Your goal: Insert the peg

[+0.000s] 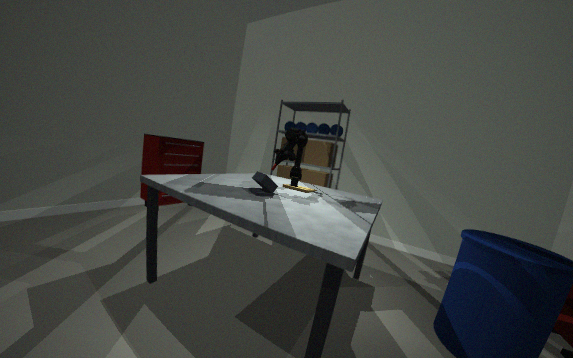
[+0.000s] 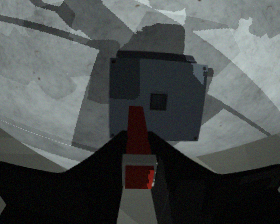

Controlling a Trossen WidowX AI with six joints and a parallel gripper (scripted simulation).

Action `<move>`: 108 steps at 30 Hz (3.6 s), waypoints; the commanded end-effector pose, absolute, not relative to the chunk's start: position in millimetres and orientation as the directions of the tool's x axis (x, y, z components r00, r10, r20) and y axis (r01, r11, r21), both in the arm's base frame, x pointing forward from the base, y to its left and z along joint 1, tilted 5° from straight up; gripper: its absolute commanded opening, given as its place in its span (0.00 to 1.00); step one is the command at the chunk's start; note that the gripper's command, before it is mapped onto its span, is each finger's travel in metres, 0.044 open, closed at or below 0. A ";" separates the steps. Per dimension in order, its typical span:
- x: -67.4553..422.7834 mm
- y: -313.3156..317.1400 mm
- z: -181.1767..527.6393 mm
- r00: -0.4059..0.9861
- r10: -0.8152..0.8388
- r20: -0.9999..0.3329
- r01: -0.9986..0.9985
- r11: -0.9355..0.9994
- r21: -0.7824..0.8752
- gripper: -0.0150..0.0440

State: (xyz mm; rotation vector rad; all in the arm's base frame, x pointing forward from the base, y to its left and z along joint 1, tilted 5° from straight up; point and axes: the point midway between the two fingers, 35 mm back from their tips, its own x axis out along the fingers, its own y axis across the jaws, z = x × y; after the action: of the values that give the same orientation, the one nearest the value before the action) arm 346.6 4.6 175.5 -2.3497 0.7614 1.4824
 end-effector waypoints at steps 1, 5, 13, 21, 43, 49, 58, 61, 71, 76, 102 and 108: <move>346.1 9.8 177.8 0.360 -0.295 -0.885 -0.554 -0.831 0.051 0.25; 346.4 15.1 180.3 0.378 -0.296 -0.877 -0.550 -0.834 0.044 0.25; 348.5 20.3 180.4 0.399 -0.297 -0.868 -0.546 -0.837 0.036 0.25; 357.6 19.6 168.0 0.414 -0.297 -0.860 -0.542 -0.840 0.029 0.25; 371.9 17.1 142.6 0.446 -0.298 -0.844 -0.535 -0.845 0.016 0.25; 373.7 16.3 140.1 0.446 -0.298 -0.844 -0.535 -0.845 0.016 0.25; 379.8 13.0 131.1 0.447 -0.299 -0.843 -0.535 -0.845 0.016 0.25; 381.0 12.0 128.1 0.447 -0.299 -0.843 -0.535 -0.845 0.016 0.25; 382.6 10.6 125.0 0.452 -0.299 -0.840 -0.536 -0.844 0.012 0.25; 383.0 11.0 127.8 0.457 -0.300 -0.838 -0.537 -0.843 0.009 0.25; 380.3 10.9 123.4 0.456 -0.300 -0.838 -0.537 -0.843 0.009 0.25; 381.3 9.7 121.2 0.456 -0.300 -0.838 -0.537 -0.843 0.009 0.25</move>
State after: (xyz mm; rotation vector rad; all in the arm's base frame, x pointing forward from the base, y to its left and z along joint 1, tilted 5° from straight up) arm 381.6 10.8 124.2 -2.4535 0.7187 1.3261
